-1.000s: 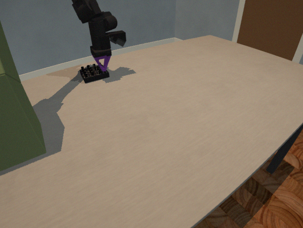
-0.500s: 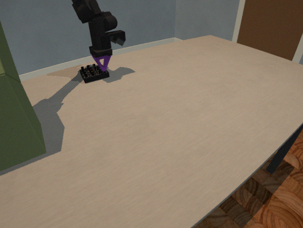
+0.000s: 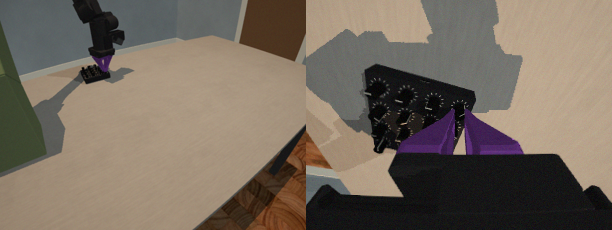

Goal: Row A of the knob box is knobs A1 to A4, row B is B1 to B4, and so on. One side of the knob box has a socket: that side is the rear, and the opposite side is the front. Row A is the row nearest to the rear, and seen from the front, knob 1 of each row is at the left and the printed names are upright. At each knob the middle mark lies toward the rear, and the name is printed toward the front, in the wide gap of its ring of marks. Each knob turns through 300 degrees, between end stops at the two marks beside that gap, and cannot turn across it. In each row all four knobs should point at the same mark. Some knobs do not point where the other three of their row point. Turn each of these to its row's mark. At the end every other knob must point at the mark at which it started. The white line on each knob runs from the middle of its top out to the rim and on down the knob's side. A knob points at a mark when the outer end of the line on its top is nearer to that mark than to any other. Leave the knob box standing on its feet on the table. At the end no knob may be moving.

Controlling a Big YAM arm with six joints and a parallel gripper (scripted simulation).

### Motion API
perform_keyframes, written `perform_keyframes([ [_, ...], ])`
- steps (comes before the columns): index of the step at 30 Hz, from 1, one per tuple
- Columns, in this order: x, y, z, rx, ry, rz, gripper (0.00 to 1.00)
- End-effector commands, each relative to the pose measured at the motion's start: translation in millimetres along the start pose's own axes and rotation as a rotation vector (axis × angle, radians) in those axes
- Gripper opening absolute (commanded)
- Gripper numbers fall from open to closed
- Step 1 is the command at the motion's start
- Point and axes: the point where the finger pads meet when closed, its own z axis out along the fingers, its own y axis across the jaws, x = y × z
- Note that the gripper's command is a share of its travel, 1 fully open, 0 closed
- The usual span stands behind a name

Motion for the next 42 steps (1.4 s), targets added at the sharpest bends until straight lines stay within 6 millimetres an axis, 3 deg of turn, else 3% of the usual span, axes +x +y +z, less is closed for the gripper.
perform_keyframes([
  [1, -8.0, 5.8, -3.5, -0.008, -0.02, -0.143, 0.08],
  [42, -7.2, 6.0, -3.5, -0.002, -0.021, -0.988, 0.08],
])
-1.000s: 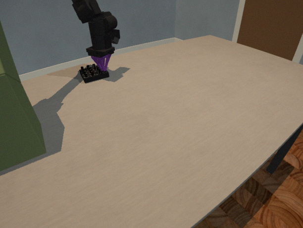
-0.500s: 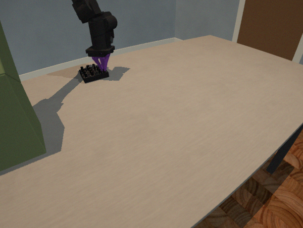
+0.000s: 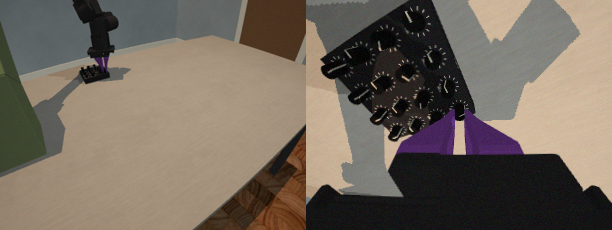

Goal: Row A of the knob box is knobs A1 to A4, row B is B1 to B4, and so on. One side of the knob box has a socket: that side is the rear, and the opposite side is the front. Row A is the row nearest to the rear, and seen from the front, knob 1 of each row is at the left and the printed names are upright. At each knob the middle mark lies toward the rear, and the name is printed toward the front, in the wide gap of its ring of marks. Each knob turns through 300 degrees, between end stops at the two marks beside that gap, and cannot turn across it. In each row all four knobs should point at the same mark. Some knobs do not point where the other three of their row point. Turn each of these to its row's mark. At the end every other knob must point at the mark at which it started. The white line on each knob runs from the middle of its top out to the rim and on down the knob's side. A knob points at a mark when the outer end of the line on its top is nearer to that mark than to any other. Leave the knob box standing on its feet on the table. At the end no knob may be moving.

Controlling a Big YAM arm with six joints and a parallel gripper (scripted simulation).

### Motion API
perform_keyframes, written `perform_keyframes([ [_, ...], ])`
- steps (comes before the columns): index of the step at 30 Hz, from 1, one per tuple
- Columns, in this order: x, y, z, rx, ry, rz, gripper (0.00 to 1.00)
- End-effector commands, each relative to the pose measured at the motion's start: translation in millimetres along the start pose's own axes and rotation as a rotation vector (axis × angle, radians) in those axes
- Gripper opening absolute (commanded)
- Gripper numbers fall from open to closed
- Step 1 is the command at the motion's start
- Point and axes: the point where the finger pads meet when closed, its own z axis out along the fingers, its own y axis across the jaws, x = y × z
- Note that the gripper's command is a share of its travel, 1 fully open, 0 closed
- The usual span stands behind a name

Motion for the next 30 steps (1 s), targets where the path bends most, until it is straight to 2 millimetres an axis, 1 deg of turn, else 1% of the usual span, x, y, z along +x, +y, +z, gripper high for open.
perform_keyframes([
  [1, -9.0, -1.6, -3.5, 0.006, -0.018, -0.115, 0.08],
  [15, -8.8, -1.4, -3.4, 0.007, -0.018, -0.336, 0.08],
  [30, -8.8, -1.3, -3.3, 0.007, -0.017, -0.42, 0.08],
])
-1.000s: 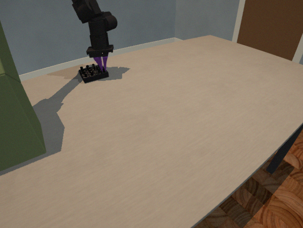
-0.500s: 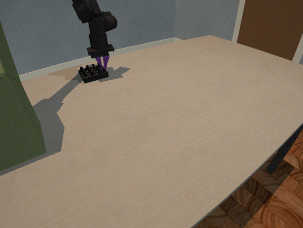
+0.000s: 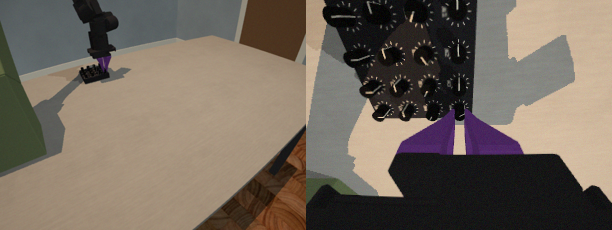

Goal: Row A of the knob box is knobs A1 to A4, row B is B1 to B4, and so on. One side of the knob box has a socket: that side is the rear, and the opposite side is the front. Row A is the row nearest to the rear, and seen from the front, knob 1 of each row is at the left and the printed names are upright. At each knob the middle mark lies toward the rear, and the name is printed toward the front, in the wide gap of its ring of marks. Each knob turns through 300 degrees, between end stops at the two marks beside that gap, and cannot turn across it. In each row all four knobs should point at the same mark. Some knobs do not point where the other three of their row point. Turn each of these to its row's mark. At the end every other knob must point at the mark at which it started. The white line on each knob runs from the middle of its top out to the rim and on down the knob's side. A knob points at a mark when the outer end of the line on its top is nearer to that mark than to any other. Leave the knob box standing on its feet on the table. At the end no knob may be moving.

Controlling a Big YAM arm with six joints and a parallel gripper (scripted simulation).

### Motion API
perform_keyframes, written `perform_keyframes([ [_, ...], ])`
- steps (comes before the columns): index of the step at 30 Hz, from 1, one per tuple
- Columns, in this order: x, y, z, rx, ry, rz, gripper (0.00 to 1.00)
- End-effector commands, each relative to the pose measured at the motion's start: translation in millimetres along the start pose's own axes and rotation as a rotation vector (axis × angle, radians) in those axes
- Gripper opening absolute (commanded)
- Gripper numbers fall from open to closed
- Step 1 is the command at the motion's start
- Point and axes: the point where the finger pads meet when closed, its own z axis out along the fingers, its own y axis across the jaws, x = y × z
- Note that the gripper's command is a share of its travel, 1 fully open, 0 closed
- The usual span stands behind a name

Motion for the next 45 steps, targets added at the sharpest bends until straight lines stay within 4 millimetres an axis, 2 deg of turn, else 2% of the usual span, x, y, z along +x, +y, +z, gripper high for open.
perform_keyframes([
  [1, -7.7, -4.3, -3.3, 0.01, -0.015, -0.049, 0.08],
  [23, -7.7, -4.3, -3.3, 0.01, -0.015, -0.054, 0.08],
  [24, -7.7, -4.3, -3.3, 0.01, -0.015, -0.054, 0.18],
  [45, -8.1, -5.1, -4.7, 0.012, -0.016, -0.054, 0.18],
])
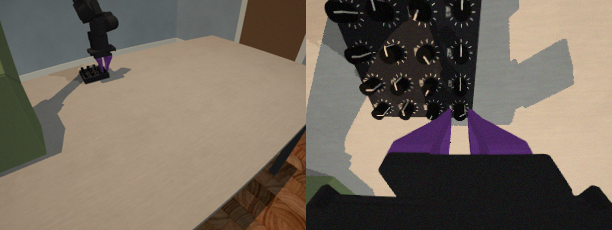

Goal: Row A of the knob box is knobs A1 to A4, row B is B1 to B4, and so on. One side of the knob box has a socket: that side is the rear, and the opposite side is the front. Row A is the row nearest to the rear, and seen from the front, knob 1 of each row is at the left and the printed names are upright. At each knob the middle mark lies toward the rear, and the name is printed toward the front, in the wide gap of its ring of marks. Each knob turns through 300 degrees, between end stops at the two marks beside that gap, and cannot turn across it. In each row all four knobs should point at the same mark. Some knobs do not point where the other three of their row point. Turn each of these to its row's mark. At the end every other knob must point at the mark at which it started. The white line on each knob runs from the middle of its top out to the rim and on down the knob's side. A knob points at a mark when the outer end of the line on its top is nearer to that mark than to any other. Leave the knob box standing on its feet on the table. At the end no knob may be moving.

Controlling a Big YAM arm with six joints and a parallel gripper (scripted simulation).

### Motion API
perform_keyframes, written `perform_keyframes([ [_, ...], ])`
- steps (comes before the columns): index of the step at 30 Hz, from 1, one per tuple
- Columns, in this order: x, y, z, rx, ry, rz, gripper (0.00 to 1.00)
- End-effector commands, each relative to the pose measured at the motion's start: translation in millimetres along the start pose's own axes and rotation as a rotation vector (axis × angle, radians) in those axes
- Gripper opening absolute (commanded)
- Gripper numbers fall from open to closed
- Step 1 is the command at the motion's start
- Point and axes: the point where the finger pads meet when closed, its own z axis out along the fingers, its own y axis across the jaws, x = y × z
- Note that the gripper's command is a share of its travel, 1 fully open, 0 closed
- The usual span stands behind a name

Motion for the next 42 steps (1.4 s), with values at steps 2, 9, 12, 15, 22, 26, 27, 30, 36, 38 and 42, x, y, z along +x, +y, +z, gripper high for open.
perform_keyframes([
  [2, -9.0, -8.3, -11.6, 0.019, -0.016, -0.019, 0.18],
  [9, -2.0, -9.3, -26.2, 0.019, -0.012, -0.002, 0.18],
  [12, -1.9, -9.3, -32.0, 0.019, -0.013, -0.002, 0.18],
  [15, -1.8, -9.1, -40.5, 0.019, -0.013, -0.002, 0.18],
  [22, -7.0, -8.1, -48.6, 0.018, -0.014, -0.015, 0.18],
  [26, -1.4, -2.1, -41.8, 0.002, -0.004, -0.01, 0.18],
  [27, -1.4, -2.1, -41.8, 0.002, -0.004, -0.01, 0.18],
  [30, -1.6, -3.2, -41.0, 0.006, -0.007, -0.012, 0.18],
  [36, -1.6, -3.2, -41.0, 0.006, -0.007, -0.011, 0.18],
  [38, -1.6, -3.2, -41.0, 0.006, -0.007, -0.011, 0.18],
  [42, -1.6, -3.2, -41.0, 0.006, -0.007, -0.011, 0.18],
])
